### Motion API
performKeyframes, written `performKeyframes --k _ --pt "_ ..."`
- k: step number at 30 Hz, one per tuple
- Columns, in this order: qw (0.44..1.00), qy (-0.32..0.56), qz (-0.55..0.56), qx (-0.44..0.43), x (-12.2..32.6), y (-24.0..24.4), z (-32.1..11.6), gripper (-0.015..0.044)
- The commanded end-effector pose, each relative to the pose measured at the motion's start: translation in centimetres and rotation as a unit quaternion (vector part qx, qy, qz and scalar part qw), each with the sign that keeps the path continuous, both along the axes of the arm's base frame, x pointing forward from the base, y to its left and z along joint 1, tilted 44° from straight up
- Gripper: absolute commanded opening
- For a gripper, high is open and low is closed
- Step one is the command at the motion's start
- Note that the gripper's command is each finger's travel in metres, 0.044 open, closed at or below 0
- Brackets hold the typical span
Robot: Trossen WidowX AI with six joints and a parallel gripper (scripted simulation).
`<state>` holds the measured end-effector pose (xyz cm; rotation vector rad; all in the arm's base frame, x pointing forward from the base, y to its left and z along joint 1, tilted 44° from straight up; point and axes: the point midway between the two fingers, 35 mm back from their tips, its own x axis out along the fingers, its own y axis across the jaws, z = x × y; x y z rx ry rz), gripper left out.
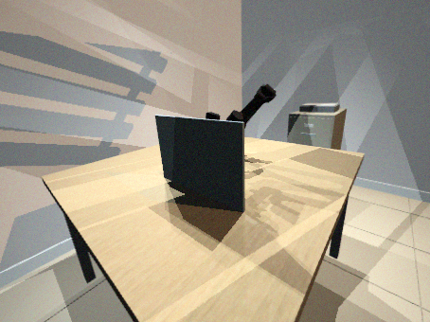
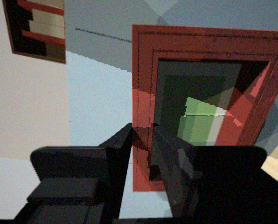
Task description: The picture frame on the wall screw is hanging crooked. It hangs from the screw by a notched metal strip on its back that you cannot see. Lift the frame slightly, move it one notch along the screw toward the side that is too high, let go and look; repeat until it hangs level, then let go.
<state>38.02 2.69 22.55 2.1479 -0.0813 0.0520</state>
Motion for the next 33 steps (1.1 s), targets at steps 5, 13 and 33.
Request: performKeyframes --k 5,13,33 --pt "1.0 -0.003 -0.005 0.002 0.02 -0.09 -0.05 0.0" --pt "1.0 -0.001 -0.003 0.0 0.02 0.0 -0.17 0.0" --pt "1.0 -0.002 -0.001 0.029 0.03 0.04 -0.25 0.0"
